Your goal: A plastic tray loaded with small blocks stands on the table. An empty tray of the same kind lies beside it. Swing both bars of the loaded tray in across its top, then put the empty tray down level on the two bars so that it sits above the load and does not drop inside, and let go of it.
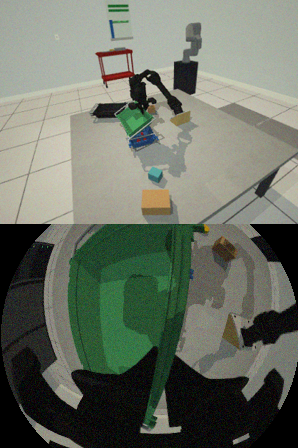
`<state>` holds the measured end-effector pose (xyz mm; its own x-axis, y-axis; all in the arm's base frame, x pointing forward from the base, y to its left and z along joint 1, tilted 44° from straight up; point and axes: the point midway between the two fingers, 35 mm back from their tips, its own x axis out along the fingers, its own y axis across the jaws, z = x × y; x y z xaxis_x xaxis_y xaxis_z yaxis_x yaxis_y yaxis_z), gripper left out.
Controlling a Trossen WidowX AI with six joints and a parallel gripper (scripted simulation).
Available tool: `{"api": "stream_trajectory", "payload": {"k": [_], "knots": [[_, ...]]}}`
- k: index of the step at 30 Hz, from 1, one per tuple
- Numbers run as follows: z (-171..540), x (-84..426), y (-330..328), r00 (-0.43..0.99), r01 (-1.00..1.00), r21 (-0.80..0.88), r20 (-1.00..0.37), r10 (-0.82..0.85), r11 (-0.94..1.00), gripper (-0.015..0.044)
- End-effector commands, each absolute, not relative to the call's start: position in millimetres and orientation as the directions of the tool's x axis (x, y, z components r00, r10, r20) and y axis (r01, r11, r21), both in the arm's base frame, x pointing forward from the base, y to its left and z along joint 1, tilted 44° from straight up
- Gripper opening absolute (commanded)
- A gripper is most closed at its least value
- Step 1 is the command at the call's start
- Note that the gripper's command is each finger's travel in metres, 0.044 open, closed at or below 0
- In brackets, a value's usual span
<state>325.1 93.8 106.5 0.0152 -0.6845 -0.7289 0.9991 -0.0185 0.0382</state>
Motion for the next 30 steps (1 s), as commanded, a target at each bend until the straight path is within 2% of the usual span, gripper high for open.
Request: {"api": "stream_trajectory", "payload": {"k": [1,30], "knots": [[113,325,95,0.039,0.998,0.058,-0.726,-0.686,-0.004,0.0000],[107,323,76,0.032,0.996,0.080,-0.726,-0.687,-0.038,0.0000]]}}
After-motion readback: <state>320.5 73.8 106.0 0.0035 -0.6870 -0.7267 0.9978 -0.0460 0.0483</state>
